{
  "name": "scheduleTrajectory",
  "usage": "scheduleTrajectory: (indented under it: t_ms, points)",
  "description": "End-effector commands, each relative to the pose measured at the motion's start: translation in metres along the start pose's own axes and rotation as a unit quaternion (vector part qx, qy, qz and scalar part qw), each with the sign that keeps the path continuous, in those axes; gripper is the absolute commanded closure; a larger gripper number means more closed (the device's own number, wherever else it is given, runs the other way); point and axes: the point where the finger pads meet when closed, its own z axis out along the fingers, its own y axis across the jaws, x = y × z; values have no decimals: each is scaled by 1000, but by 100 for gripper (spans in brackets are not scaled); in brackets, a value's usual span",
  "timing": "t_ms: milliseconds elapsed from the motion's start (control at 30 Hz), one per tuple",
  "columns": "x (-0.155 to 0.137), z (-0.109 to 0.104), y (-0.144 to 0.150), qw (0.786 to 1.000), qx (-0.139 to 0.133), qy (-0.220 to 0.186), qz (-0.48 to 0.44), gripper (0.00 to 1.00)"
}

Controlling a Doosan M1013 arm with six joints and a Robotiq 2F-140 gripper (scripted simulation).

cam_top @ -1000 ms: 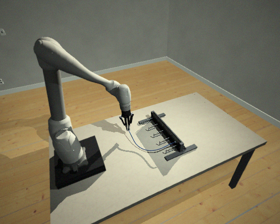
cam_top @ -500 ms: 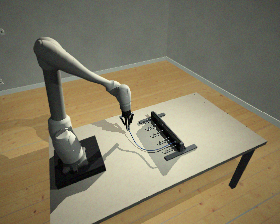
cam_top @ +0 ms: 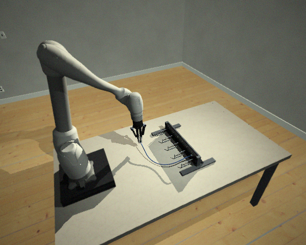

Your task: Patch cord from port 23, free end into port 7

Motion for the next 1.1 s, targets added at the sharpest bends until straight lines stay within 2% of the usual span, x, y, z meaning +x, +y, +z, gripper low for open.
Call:
scheduleTrajectory:
  t_ms: [0,667,1067]
  points:
    - [0,0,0,1000,0,0,0,100]
    - [1,-1,-4,1000,0,0,17,100]
    - [5,-4,-19,997,0,0,76,100]
